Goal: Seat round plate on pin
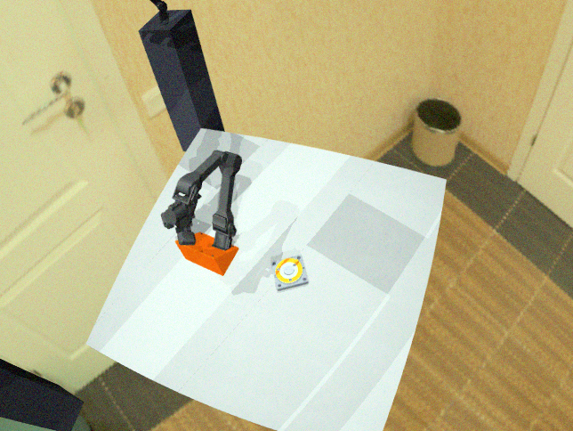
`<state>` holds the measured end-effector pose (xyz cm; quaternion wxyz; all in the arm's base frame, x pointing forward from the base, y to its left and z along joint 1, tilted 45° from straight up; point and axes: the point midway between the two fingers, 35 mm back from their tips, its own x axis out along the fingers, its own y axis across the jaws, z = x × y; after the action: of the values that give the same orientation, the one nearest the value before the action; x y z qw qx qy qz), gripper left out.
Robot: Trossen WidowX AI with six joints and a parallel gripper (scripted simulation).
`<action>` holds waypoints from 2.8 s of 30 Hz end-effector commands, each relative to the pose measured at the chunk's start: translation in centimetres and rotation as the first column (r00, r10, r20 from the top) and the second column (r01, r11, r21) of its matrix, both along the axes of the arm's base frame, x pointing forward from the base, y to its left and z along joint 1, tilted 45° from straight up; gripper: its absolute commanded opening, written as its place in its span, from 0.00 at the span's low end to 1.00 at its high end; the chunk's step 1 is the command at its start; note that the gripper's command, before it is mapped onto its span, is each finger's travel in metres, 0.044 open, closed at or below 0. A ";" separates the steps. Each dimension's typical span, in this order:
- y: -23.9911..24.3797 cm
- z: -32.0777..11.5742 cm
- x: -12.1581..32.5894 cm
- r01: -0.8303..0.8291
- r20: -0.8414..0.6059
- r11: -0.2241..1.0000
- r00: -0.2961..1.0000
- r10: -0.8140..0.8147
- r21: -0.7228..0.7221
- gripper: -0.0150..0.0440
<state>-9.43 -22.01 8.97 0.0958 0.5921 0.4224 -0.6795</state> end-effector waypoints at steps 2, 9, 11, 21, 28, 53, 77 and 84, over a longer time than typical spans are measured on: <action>-1.6 -0.7 5.5 -0.252 0.182 0.968 0.952 0.248 -0.002 0.25; -1.4 -1.2 15.8 -0.641 0.457 0.761 0.652 0.605 -0.094 0.25; -0.5 -1.3 18.8 -0.730 0.521 0.669 0.520 0.677 -0.142 0.25; 8.0 -0.4 31.4 -0.874 0.686 0.138 -0.258 0.680 -0.466 0.25; 15.9 1.1 37.1 -0.704 0.618 -0.112 -0.679 0.397 -0.702 0.25; 21.5 -1.8 39.2 -0.635 0.578 -0.149 -0.759 0.300 -0.758 0.25; 20.8 -2.1 41.5 -0.634 0.577 -0.149 -0.760 0.300 -0.759 0.25; 20.6 -2.3 41.9 -0.634 0.576 -0.149 -0.760 0.300 -0.759 0.25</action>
<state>32.21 -1.33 6.83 0.6913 0.2741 0.6171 0.2571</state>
